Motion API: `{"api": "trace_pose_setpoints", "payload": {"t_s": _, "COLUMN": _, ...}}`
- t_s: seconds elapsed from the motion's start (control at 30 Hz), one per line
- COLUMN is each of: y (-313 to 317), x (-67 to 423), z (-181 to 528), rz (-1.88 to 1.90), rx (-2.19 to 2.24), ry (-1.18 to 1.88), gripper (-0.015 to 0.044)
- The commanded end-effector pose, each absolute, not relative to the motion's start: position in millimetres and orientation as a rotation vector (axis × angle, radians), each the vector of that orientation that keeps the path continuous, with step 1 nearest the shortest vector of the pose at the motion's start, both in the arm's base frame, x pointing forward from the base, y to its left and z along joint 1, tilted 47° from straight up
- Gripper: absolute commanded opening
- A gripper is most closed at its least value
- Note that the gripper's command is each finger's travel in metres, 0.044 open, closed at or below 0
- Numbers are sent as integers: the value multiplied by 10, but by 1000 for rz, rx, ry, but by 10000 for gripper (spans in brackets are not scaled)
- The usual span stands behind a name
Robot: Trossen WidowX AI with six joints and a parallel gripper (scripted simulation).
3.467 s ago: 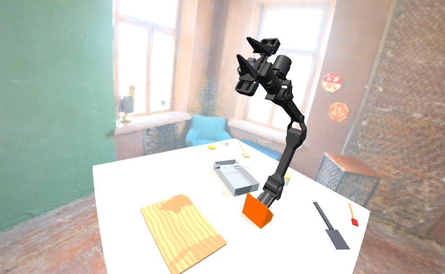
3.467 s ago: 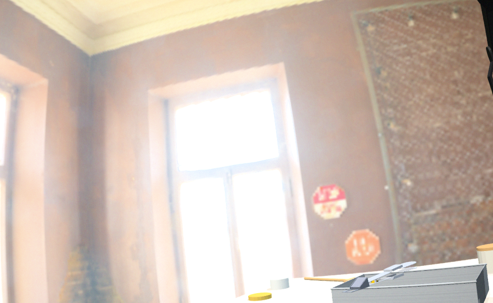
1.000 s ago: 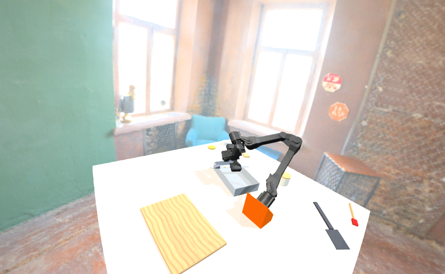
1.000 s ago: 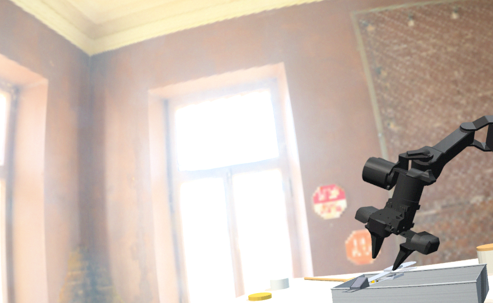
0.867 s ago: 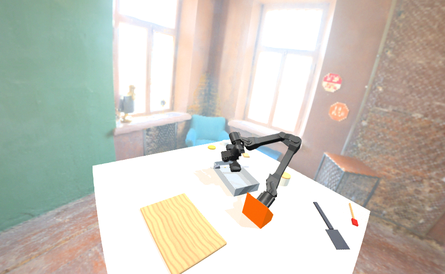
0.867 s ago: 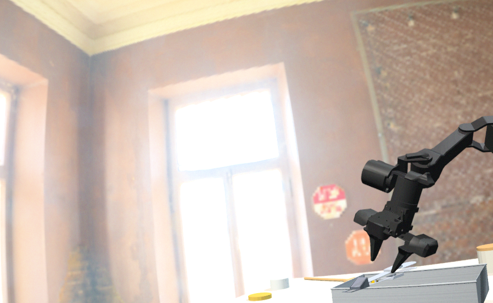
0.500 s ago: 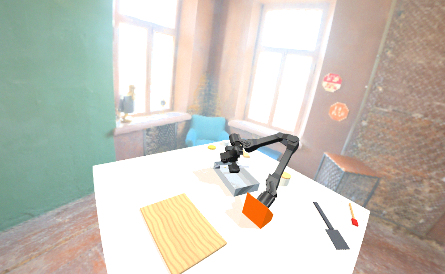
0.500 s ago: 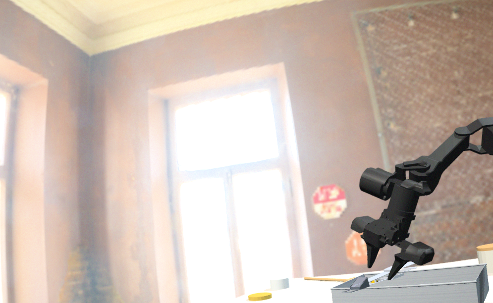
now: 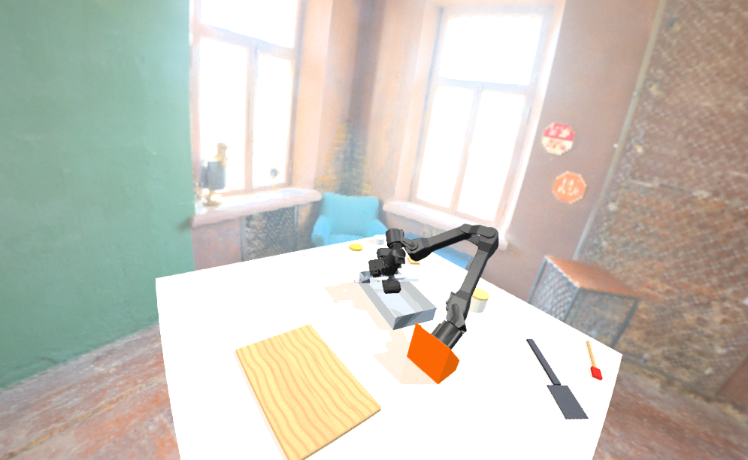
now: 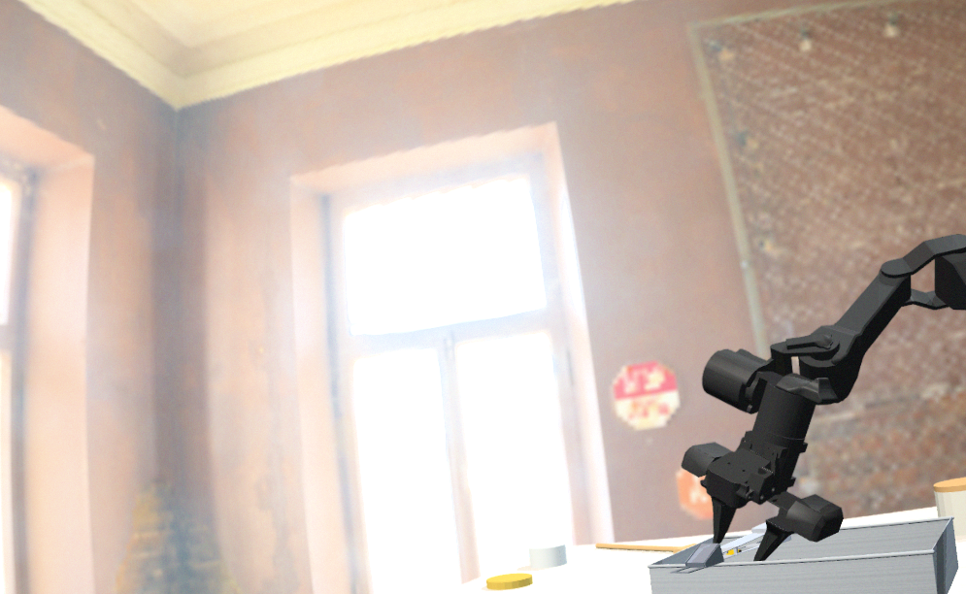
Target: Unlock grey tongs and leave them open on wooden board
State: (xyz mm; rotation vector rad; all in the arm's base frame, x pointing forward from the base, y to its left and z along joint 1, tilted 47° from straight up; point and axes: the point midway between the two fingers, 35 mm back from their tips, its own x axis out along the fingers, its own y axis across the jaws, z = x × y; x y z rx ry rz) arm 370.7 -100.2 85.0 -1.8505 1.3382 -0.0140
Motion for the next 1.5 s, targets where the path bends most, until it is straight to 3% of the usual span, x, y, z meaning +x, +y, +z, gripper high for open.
{"api": "trace_pose_setpoints", "payload": {"t_s": 0.0, "y": -1060, "x": 3718, "z": 801, "rz": -4, "rx": -1856, "ry": 1342, "gripper": 260}}
{"api": "trace_pose_setpoints", "payload": {"t_s": 0.43, "y": -1212, "x": 3773, "z": 741, "rz": -11, "rx": -1863, "ry": 1340, "gripper": 260}}
{"api": "trace_pose_setpoints", "payload": {"t_s": 0.63, "y": -1196, "x": 3776, "z": 770, "rz": -22, "rx": -1858, "ry": 1338, "gripper": 103}}
{"api": "trace_pose_setpoints", "payload": {"t_s": 0.97, "y": -1196, "x": 3776, "z": 770, "rz": -22, "rx": -1858, "ry": 1338, "gripper": 36}}
{"api": "trace_pose_setpoints", "payload": {"t_s": 1.2, "y": -1143, "x": 3788, "z": 810, "rz": -19, "rx": -1856, "ry": 1339, "gripper": -148}}
{"api": "trace_pose_setpoints", "payload": {"t_s": 1.47, "y": -629, "x": 3793, "z": 1288, "rz": -8, "rx": -1860, "ry": 1339, "gripper": -150}}
